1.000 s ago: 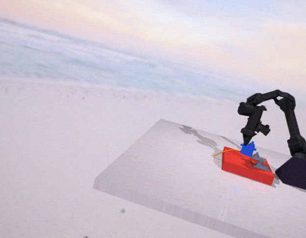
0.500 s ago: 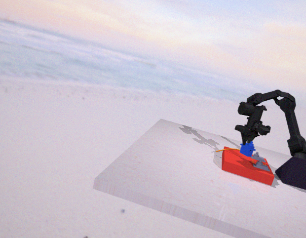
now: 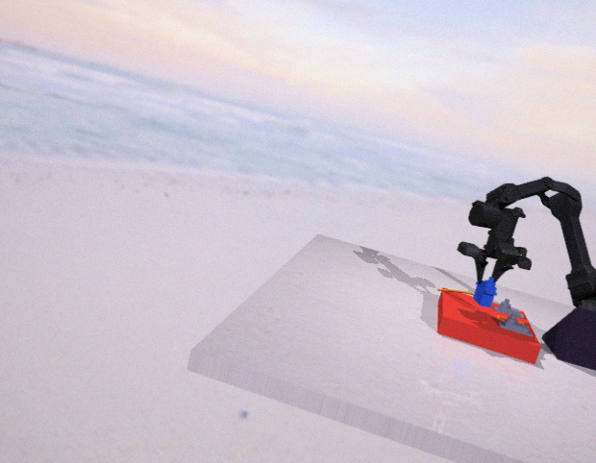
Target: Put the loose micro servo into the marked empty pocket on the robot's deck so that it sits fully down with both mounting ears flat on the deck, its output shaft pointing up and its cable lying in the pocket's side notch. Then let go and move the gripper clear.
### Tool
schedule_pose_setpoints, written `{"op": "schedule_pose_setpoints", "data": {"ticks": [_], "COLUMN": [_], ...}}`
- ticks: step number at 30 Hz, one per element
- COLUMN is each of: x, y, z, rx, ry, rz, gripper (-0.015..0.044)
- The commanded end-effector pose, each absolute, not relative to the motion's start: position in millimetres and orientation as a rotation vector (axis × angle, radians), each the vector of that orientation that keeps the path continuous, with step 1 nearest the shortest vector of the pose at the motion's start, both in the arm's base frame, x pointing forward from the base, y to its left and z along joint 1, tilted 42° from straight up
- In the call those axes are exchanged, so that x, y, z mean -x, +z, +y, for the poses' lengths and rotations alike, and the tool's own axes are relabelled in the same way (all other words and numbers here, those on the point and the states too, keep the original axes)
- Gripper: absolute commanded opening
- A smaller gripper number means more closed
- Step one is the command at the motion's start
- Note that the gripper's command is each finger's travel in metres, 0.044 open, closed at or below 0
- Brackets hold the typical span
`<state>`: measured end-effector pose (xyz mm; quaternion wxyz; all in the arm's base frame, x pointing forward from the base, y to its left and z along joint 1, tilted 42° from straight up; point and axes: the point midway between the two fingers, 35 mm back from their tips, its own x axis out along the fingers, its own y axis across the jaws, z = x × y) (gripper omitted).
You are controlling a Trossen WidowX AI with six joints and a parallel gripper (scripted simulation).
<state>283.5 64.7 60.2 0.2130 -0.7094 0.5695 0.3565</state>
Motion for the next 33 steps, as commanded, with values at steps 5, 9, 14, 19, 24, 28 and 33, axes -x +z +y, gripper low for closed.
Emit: {"op": "schedule_pose_setpoints", "data": {"ticks": [5,9,14,19,24,28,33], "x": [-283.7,-283.7,-283.7,-283.7,-283.7,-283.7,-283.7], "y": [61.4,61.4,61.4,61.4,61.4,61.4,61.4], "z": [64.3,64.3,64.3,64.2,64.2,64.2,64.2], "rx": [1.785,1.686,1.56,1.43,1.299,1.192,1.058], "ry": [0.722,0.595,0.44,0.291,0.146,0.034,-0.102], "rz": [1.619,1.628,1.631,1.624,1.608,1.59,1.559], "gripper": [0.0,0.0,0.0,0.0,0.0,0.0,0.0]}}
